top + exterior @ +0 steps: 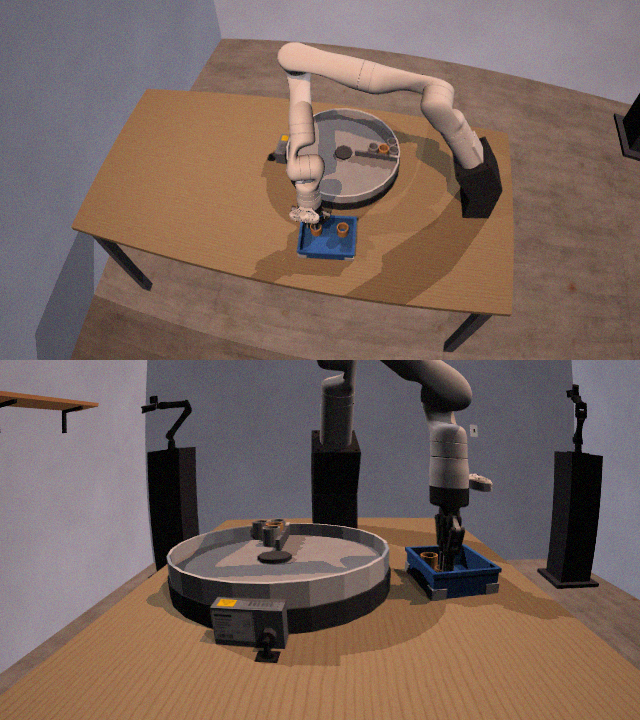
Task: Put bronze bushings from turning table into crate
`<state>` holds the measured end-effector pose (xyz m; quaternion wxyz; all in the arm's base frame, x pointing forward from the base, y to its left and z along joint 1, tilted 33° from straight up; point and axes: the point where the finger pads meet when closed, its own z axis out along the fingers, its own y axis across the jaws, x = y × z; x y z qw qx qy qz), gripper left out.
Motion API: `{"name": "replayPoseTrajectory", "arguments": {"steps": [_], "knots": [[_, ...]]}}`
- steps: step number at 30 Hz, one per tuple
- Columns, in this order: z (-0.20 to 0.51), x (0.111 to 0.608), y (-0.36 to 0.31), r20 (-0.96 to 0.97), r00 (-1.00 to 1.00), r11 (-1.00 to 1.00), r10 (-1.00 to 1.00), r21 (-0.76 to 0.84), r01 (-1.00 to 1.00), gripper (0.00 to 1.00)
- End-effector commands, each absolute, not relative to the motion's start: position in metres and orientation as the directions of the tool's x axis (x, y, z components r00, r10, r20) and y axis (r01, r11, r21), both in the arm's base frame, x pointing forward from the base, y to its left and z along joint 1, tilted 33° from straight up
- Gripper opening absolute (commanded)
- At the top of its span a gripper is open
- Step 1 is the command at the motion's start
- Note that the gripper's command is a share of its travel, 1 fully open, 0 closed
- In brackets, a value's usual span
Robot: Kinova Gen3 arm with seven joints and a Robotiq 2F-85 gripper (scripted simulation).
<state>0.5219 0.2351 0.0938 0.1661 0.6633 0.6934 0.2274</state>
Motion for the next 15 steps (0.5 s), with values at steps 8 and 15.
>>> {"name": "replayPoseTrajectory", "arguments": {"steps": [8, 15], "knots": [[0.096, 0.5224, 0.2348, 0.071, -0.065, 0.017, 0.995, 0.539, 0.842, 0.19], [0.1, 0.5195, 0.2344, 0.071, -0.065, 0.017, 0.995, 0.539, 0.842, 0.19]]}}
